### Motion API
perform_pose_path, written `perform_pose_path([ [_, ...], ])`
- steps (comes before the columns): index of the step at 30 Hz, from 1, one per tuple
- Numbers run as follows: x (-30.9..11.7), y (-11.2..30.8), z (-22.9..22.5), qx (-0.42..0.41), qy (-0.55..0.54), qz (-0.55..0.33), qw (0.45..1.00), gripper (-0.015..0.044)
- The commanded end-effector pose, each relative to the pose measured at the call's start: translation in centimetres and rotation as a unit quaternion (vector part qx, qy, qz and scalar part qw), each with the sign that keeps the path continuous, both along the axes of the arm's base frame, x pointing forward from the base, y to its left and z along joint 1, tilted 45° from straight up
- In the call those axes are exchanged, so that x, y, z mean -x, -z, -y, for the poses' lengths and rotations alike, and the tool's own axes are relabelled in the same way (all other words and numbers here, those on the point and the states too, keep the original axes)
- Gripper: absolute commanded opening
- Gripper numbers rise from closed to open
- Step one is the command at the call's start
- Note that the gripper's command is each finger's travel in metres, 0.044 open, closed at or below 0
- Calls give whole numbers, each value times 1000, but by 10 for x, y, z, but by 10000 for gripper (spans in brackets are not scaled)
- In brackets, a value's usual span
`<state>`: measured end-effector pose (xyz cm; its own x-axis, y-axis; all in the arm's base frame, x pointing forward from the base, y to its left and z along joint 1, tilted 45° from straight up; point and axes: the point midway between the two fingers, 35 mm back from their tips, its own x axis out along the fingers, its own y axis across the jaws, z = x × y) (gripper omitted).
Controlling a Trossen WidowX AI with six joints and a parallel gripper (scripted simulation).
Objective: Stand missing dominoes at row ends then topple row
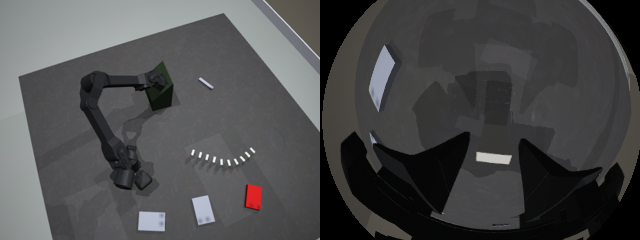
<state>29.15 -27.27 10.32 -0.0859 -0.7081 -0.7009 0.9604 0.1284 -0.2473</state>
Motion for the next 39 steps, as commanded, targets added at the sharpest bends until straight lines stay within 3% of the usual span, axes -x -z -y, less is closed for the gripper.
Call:
perform_pose_path([
  [1, 0, 2, 0, -3, -2, -3, 1000, 151],
  [3, 0, 2, 0, -3, -2, -3, 1000, 107],
  [13, 0, 1, -2, -3, -2, -3, 1000, 107],
  [22, -12, -91, -93, -4, 0, -1, 1000, 107],
  [29, -13, -91, -97, -6, -9, -9, 1000, 107],
  [33, -33, -47, -138, -38, -187, -177, 965, 107],
  [39, -39, 23, -211, -71, -450, -431, 779, 107],
])
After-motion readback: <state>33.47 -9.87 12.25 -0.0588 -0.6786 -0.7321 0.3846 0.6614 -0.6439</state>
